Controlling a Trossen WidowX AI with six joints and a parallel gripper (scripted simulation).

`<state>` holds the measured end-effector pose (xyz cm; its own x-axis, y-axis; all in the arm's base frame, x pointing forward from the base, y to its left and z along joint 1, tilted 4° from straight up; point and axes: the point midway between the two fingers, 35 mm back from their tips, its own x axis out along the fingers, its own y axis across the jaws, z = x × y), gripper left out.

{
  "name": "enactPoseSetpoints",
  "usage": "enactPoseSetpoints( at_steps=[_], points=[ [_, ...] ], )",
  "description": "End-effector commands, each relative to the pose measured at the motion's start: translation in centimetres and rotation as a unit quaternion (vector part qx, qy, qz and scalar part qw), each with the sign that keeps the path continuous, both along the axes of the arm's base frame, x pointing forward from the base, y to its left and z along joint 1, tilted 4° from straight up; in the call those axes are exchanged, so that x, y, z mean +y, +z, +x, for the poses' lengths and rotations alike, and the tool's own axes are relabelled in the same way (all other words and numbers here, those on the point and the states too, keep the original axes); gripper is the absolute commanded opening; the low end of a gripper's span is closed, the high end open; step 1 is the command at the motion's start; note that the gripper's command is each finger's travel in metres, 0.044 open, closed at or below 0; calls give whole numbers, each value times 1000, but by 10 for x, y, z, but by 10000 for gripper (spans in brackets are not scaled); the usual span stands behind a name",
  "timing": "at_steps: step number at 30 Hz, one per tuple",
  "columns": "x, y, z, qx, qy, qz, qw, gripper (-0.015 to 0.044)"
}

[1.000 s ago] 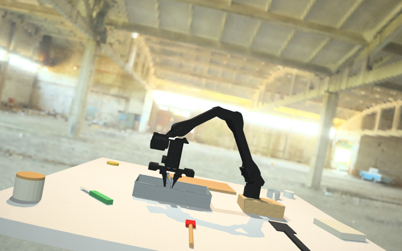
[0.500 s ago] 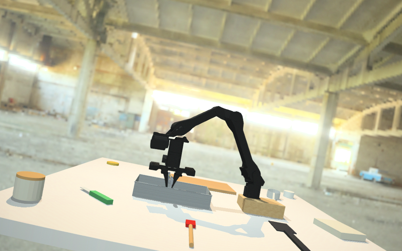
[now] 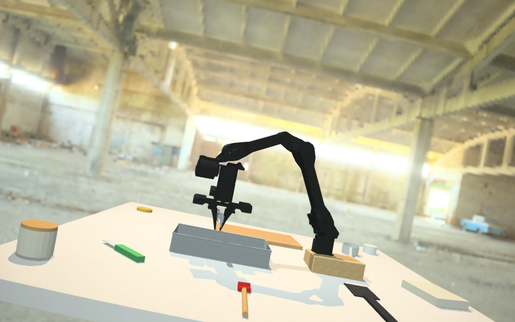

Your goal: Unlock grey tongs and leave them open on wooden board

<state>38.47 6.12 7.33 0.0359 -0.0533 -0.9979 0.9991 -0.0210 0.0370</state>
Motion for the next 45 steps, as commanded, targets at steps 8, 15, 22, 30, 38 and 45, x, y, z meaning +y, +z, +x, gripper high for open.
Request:
enactPoseSetpoints(
  at_steps=[8, 15, 22, 30, 38, 45],
  points=[
    [-48, 5, 8, -3, 52, 0, 999, -150],
    [-92, 8, 12, -2, 114, -6, 993, -150],
    [-135, 11, 10, 3, 180, -11, 984, -150],
    [-184, 14, 2, 10, 255, -17, 967, -150],
    [-233, 17, -13, 19, 328, -23, 944, -150],
    [-265, 20, -26, 25, 377, -26, 926, -150]
  ],
)
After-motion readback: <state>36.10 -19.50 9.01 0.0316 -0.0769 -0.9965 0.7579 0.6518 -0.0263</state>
